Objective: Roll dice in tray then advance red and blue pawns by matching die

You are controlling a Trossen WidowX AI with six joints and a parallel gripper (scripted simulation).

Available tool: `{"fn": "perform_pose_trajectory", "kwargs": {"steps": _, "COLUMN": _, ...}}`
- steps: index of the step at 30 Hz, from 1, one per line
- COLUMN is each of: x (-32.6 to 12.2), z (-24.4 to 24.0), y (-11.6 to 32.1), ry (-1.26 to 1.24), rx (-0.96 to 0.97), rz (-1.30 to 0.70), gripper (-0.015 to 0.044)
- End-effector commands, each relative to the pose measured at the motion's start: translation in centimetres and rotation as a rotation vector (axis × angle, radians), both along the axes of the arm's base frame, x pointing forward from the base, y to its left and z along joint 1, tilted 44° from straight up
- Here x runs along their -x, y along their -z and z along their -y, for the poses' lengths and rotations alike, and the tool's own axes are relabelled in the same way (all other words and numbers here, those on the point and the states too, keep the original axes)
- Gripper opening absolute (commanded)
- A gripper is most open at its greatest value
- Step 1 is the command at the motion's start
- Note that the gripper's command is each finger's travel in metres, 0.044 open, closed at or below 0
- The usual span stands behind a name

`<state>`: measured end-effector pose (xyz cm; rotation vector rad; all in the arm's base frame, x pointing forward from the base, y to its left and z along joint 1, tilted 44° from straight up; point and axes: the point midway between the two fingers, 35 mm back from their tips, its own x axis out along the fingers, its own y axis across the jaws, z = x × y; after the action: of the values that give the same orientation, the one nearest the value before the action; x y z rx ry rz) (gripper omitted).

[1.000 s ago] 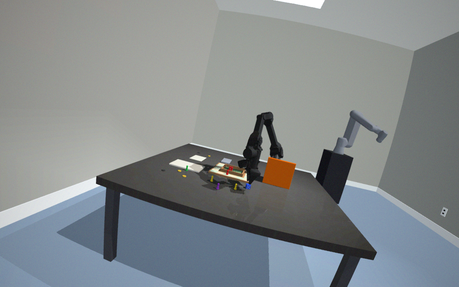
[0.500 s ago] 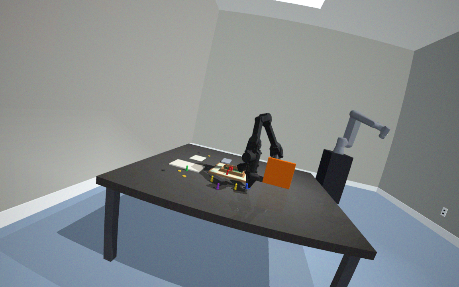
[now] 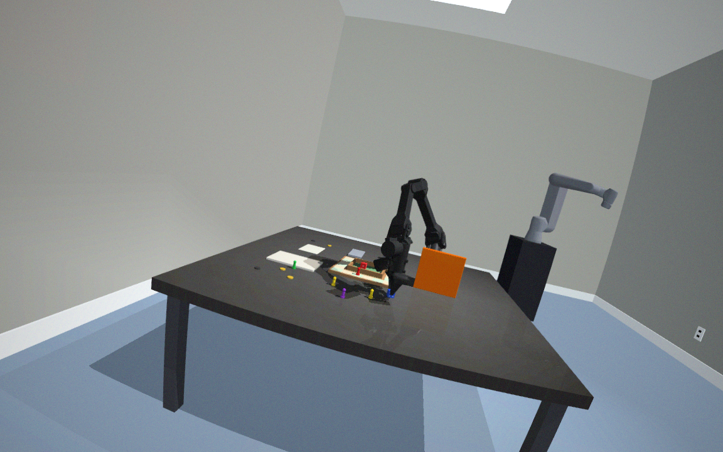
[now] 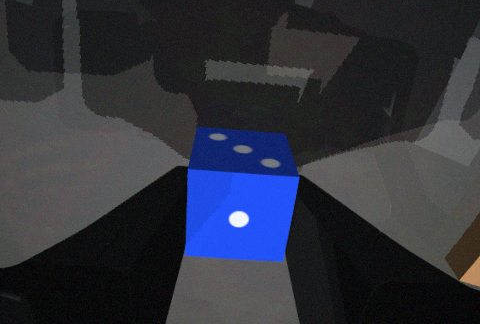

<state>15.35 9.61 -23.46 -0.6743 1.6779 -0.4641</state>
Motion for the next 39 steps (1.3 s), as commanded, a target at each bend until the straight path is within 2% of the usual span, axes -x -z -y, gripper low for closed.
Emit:
{"fn": "perform_pose_trajectory", "kwargs": {"steps": 1, "x": -0.6, "z": -1.3, "y": -1.2, "ry": -0.004, "rx": -0.002, "rz": -0.001, "gripper": 0.0000}}
{"fn": "perform_pose_trajectory", "kwargs": {"steps": 12, "x": -2.4, "z": -7.3, "y": -8.6, "ry": -0.004, "rx": -0.004, "rz": -0.003, "gripper": 0.0000}}
{"fn": "perform_pose_trajectory", "kwargs": {"steps": 17, "x": -2.4, "z": -7.6, "y": -9.1, "ry": -0.004, "rx": -0.004, "rz": -0.003, "gripper": 0.0000}}
{"fn": "perform_pose_trajectory", "kwargs": {"steps": 39, "x": -6.9, "z": -1.2, "y": -13.0, "ry": -0.374, "rx": -0.087, "rz": -0.316, "gripper": 0.0000}}
